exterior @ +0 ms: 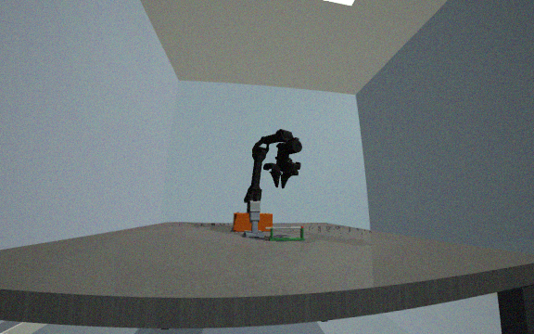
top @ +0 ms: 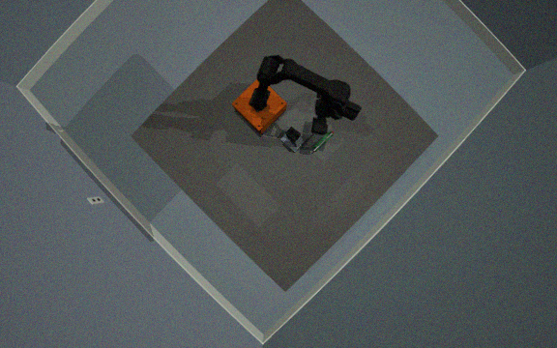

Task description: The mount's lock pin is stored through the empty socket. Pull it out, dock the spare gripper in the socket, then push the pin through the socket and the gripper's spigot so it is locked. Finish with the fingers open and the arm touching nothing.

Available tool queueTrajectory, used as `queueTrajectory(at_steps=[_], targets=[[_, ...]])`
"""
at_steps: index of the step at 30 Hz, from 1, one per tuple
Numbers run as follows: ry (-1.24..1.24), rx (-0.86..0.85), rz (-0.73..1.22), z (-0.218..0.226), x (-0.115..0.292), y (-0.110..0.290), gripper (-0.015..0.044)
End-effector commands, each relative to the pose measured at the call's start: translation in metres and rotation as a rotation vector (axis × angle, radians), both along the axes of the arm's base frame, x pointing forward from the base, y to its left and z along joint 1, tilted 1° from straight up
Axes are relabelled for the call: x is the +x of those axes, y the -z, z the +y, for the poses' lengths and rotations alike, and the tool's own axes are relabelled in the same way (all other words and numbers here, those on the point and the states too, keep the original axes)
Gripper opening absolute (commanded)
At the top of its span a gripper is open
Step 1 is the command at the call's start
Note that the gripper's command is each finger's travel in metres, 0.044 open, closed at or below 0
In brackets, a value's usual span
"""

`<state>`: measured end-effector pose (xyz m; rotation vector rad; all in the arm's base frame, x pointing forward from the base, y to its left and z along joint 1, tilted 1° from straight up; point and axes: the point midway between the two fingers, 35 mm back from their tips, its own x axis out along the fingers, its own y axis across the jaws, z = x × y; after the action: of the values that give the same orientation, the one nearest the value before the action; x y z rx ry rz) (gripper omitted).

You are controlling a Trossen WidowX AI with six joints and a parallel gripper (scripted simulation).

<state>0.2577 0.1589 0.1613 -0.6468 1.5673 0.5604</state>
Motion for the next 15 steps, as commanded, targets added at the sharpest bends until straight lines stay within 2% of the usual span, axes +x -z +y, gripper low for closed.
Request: queueTrajectory(at_steps=[1,9,15], targets=[[-0.507,-0.071,0.006,0.009,0.061,0.036,0.0180],[-0.920,-0.134,0.056,0.013,0.104,0.072,0.0180],[-0.934,-0.136,0.058,0.014,0.106,0.073,0.0180]])
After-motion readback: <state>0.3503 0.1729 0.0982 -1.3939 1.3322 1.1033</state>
